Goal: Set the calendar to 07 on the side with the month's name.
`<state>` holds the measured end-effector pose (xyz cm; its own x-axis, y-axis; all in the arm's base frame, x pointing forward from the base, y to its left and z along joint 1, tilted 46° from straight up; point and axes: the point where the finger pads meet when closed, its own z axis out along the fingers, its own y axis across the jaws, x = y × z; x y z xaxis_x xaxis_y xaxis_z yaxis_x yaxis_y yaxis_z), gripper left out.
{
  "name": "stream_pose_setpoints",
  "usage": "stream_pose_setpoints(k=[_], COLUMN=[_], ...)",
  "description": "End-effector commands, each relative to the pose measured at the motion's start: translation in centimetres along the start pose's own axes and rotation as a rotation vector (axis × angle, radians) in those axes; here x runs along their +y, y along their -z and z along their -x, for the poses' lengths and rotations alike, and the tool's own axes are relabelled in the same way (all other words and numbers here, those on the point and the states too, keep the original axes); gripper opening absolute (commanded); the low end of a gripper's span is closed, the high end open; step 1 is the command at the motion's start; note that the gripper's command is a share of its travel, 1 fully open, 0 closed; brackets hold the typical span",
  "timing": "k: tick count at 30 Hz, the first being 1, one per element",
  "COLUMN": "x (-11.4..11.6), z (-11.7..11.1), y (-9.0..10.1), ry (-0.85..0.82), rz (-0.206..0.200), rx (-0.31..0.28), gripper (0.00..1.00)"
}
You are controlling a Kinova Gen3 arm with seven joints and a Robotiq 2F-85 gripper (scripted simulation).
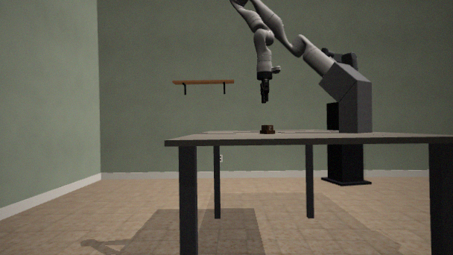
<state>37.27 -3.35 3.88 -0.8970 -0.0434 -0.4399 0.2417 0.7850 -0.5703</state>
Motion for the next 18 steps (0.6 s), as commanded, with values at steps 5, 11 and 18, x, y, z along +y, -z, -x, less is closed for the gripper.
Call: stream_pose_setpoints(k=[5,11,18], x=[0.0,0.0,0.0], z=[0.0,0.0,0.1], y=[-0.6,-1.0,-1.6], ry=[-0.170,-0.329,-0.529], rz=[-0.001,-0.001,-0.001], rx=[-0.002,-0.002,-0.002], gripper=[1.00,1.00,1.00])
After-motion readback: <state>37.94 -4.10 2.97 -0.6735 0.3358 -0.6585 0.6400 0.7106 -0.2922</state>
